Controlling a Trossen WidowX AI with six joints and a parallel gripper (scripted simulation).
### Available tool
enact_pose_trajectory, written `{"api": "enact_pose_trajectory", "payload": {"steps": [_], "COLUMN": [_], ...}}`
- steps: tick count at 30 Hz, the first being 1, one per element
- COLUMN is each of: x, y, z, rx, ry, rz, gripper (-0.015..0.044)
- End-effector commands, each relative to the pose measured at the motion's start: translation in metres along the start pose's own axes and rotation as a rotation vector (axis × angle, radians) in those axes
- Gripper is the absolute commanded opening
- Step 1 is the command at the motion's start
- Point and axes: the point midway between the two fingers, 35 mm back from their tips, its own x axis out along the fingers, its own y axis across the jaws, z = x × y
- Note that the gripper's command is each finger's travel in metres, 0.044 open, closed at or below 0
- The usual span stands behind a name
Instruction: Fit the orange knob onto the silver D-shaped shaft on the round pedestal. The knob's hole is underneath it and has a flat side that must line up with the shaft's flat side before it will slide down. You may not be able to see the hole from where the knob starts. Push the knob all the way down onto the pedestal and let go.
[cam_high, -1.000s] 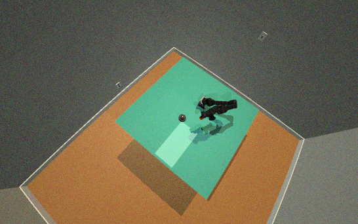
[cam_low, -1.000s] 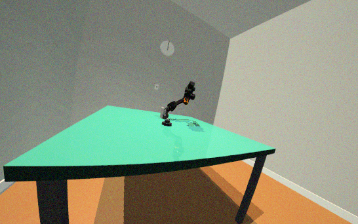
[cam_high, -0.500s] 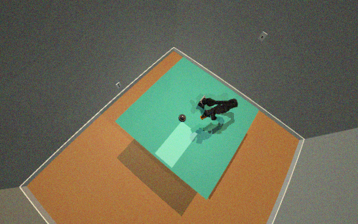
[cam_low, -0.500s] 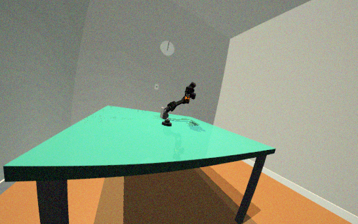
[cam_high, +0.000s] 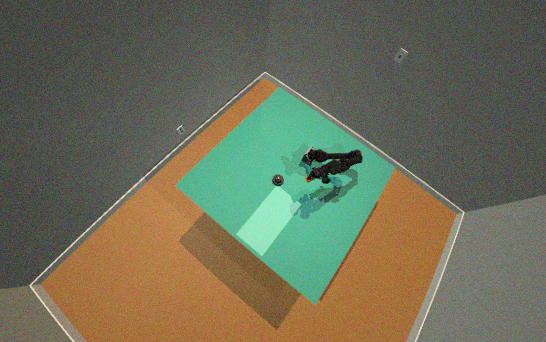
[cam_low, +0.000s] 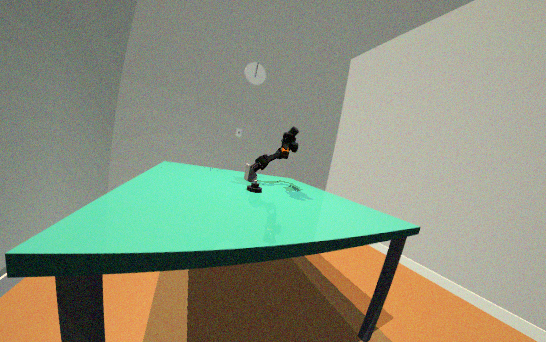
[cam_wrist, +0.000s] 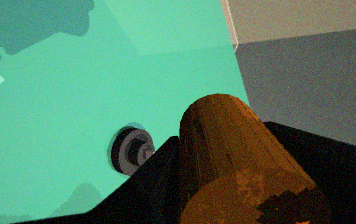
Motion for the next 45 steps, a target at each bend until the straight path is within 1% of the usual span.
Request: {"api": "enact_pose_trajectory", "payload": {"steps": [1,27,31,45], "x": [-0.001,0.003,0.007,0.027], "y": [-0.001,0.004,0.007,0.023], "z": [0.001,0.001,0.001,0.0], "rx": [-0.007,-0.005,-0.006,-0.01], "ry": [-0.002,-0.002,-0.001,0.004], "rz": [-0.003,0.005,0.052,0.332], "gripper": [0.0,0.0,0.0,0.0]}}
